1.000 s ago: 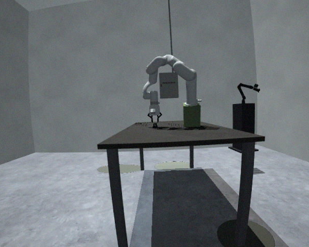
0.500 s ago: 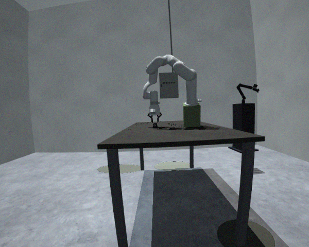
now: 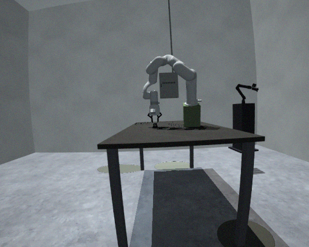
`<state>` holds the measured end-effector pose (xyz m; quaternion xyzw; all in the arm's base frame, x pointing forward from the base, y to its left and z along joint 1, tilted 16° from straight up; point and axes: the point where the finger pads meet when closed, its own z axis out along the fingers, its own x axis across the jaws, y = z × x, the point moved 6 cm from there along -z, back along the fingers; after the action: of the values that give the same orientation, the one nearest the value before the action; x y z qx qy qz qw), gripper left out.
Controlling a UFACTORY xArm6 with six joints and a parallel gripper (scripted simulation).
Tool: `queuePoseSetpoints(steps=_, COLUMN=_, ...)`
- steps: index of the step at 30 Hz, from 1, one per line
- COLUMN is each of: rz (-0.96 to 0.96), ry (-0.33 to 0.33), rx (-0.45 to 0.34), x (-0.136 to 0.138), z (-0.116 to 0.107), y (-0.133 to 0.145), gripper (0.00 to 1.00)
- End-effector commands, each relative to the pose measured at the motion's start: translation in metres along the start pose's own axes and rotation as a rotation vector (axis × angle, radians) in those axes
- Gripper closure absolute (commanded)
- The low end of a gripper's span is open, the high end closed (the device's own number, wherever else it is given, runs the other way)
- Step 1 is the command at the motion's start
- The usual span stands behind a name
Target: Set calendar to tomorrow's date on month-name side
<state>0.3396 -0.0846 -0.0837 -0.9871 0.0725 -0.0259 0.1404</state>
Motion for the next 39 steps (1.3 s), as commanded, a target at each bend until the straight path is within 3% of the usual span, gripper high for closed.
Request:
queuePoseSetpoints(steps=1, rz=0.000, ry=0.003, rx=-0.001, x=0.001, z=0.000, y=0.000, gripper=0.51)
queuePoseSetpoints(steps=22, rz=0.000, ry=0.003, rx=-0.001, x=0.001, z=0.026, y=0.000, gripper=0.51)
queuePoseSetpoints(steps=39, rz=0.000, ry=0.003, rx=-0.001, x=0.001, z=0.027, y=0.000, gripper=0.51)
